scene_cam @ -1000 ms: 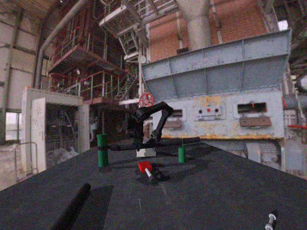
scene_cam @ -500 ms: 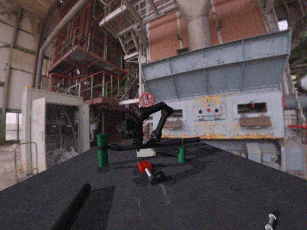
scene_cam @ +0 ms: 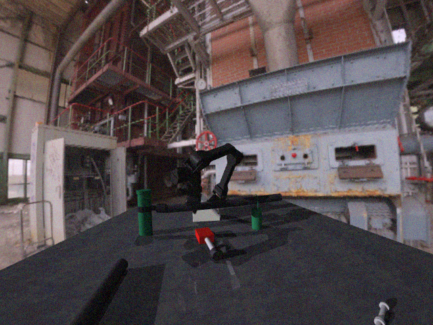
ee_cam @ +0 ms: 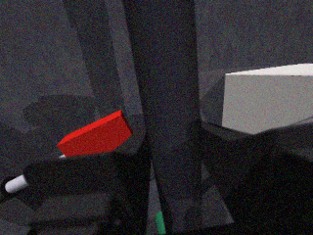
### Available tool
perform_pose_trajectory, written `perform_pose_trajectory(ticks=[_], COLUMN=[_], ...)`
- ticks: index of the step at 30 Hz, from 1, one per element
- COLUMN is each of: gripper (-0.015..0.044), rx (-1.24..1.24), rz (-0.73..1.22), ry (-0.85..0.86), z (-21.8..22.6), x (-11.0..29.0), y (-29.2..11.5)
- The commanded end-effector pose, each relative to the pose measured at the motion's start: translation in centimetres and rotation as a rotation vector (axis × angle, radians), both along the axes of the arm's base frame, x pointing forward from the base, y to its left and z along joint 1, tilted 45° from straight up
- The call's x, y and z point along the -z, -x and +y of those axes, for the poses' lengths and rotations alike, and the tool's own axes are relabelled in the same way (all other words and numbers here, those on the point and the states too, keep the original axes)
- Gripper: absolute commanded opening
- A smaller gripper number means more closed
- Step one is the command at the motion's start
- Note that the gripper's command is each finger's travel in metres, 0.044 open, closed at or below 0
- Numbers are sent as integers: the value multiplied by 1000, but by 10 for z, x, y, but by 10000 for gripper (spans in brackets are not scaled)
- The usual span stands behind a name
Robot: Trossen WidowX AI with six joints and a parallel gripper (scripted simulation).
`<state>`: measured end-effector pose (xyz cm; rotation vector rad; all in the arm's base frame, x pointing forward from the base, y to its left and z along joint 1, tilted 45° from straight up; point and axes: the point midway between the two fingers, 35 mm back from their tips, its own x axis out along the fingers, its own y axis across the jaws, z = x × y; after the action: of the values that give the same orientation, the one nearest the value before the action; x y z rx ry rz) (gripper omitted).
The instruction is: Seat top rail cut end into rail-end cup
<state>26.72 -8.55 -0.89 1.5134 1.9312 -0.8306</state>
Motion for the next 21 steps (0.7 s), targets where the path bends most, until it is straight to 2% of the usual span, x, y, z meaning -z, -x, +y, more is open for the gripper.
perform_pose_trajectory(ticks=[1, 21], gripper=[0, 0], rx=[23, 23], rz=[-15, -15], ry=[29, 30], z=[-12, -23], x=[-1, 6], y=[-7, -4])
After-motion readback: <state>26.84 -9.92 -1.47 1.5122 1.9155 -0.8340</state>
